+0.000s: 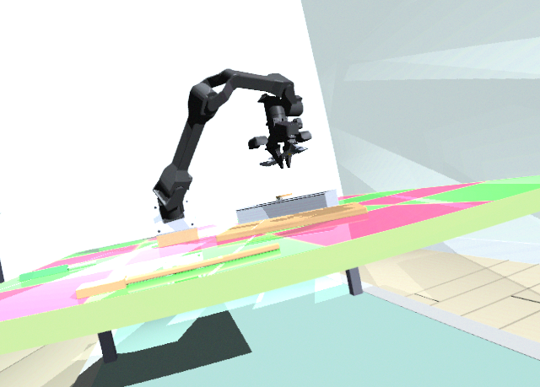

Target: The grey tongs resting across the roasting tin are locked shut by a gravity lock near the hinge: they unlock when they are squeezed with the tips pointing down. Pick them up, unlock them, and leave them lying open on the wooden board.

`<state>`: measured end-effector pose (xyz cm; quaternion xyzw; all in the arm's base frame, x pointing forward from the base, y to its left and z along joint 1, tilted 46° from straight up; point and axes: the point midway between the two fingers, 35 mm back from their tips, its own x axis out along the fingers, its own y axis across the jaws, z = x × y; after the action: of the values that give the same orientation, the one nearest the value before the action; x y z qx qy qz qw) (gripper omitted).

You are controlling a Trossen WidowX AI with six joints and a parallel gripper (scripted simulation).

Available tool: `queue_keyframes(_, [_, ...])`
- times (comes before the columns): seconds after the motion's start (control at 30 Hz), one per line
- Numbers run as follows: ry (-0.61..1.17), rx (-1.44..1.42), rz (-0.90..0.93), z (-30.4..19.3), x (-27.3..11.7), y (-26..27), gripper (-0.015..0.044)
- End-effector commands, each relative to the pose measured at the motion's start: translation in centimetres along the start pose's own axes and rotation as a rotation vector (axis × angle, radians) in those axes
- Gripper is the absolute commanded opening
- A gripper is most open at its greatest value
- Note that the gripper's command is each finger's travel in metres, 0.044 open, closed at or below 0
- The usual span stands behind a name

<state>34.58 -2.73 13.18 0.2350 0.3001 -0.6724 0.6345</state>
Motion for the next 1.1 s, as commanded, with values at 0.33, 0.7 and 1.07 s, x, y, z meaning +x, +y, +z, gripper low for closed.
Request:
queue_keyframes(0.33, [-0.006,-0.191,0.014,2.3,-0.8,-0.8,-0.0150])
queue_keyframes(0.7, [-0.018,-0.501,0.014,5.3,-0.8,-2.5,-0.0150])
queue_keyframes(1.07, [-0.032,-0.811,0.007,8.1,-0.8,-4.4,-0.0150])
